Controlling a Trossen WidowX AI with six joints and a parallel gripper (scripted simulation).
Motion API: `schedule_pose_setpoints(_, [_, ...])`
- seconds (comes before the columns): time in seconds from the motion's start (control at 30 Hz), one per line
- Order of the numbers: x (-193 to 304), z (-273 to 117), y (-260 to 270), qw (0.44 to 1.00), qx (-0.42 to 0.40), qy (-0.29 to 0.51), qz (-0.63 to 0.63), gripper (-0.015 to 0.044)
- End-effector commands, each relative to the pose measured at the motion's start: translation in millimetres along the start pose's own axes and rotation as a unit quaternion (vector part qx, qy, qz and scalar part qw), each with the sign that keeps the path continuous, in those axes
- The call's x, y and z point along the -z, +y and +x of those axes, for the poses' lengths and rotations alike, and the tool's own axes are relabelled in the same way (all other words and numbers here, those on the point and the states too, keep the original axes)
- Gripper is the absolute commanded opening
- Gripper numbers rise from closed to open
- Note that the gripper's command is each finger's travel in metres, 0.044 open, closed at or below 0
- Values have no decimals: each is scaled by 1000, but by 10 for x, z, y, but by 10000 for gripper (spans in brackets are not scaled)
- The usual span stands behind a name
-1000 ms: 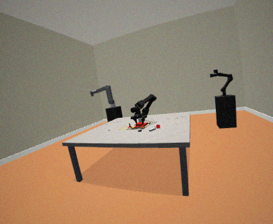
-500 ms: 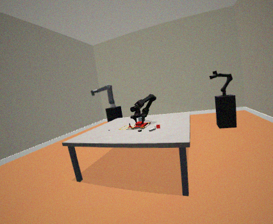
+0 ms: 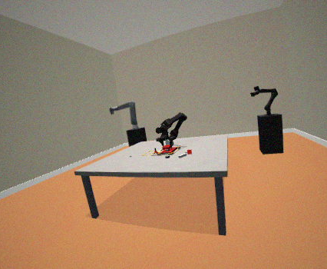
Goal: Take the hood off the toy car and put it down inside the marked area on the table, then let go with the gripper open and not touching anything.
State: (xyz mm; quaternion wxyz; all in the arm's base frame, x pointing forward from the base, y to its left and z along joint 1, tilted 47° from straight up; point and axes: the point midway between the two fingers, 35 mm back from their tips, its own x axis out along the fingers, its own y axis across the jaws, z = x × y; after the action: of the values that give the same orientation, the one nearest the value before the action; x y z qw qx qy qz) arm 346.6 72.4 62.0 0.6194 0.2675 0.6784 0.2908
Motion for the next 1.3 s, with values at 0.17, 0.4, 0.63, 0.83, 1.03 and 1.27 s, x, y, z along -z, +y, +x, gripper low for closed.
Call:
schedule_pose_setpoints(0.17, [-20, -127, 6, 1000, 3, -3, -5, 0])
schedule_pose_setpoints(0.4, [-21, -355, 4, 1000, 3, -3, -5, 0])
schedule_pose_setpoints(0.63, [-12, -427, -28, 1000, 2, -3, -2, 0])
schedule_pose_setpoints(0.83, [-40, -466, -370, 1000, 8, -5, -1, 0])
schedule_pose_setpoints(1.03, [-32, -500, -740, 1000, 18, -6, 0, 0])
schedule_pose_setpoints(1.27, [22, -528, -1164, 1000, 25, -5, 2, 0])
